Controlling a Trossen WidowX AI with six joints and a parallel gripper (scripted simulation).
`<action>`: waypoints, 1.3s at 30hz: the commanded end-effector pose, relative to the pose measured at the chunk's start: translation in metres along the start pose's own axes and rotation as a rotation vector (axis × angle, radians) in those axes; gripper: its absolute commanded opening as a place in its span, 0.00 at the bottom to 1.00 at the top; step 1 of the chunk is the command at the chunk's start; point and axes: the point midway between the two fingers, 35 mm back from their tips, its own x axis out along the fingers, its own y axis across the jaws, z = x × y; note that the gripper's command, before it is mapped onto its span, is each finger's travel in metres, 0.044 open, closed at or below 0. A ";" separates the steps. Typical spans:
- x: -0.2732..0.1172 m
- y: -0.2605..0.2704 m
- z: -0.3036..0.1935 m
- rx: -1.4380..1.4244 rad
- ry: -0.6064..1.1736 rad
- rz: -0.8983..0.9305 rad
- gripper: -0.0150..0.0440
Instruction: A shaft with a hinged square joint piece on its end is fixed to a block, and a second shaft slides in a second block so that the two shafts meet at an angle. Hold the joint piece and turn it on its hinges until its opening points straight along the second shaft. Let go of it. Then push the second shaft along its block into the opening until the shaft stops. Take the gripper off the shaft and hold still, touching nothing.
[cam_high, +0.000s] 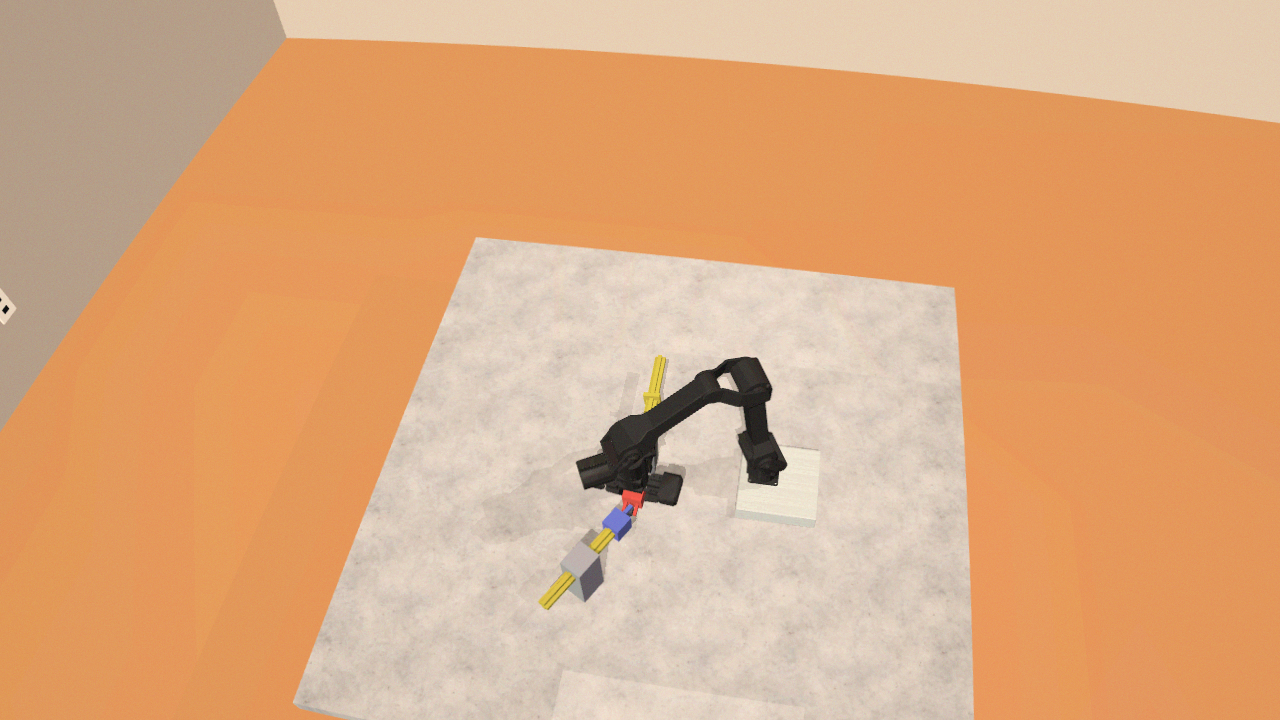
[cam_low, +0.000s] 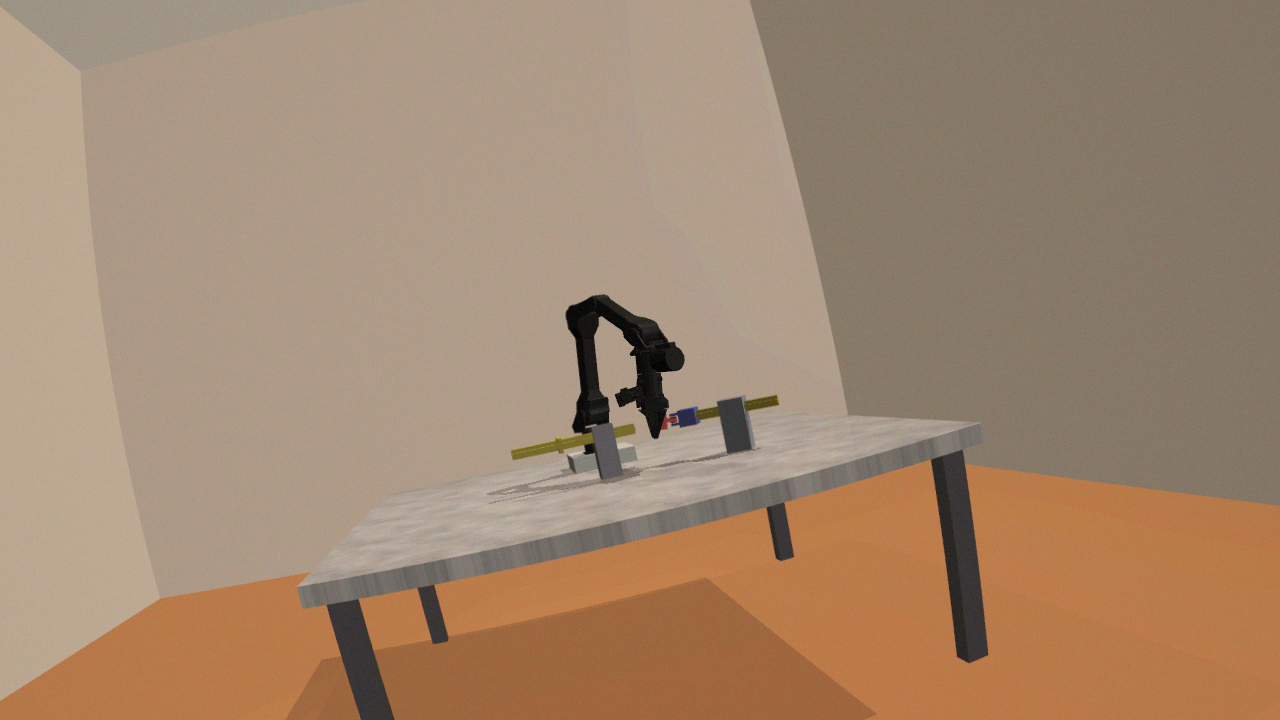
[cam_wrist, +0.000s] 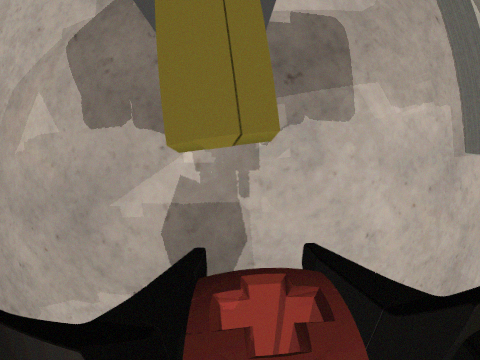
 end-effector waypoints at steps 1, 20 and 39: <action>0.000 0.000 0.000 0.000 0.002 -0.001 0.56; 0.000 0.000 0.000 0.000 0.002 -0.001 0.56; 0.000 0.000 0.000 0.000 0.000 0.000 0.33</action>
